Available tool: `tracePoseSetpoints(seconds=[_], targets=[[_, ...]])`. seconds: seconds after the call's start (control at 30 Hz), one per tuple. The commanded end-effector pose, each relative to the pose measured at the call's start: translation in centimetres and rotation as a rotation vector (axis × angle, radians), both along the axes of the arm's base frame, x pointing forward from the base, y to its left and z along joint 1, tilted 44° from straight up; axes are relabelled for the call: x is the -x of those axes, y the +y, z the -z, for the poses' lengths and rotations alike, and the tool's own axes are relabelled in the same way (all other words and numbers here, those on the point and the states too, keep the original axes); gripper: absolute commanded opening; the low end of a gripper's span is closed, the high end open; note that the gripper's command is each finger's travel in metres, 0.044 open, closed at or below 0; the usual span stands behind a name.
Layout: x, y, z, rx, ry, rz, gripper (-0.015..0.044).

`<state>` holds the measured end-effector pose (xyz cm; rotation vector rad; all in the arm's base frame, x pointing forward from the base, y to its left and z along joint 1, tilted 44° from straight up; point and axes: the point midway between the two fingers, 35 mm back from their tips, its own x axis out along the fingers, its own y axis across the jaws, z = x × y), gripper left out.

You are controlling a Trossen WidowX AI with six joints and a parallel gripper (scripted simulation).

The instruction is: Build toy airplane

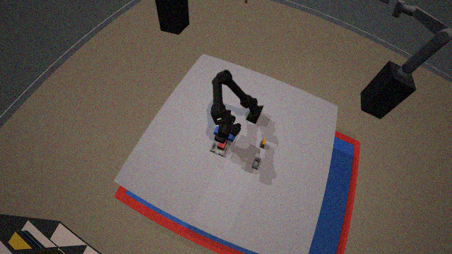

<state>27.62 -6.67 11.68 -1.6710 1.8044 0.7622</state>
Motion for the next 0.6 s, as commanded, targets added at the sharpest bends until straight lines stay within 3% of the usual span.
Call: tracePoseSetpoints(seconds=[0.0, 0.57], targets=[[0.0, -0.4, 0.3, 0.005, 0.002, -0.003, 0.0195], [0.2, -2.3, 2.3, 0.006, 0.001, -0.003, 0.0195]])
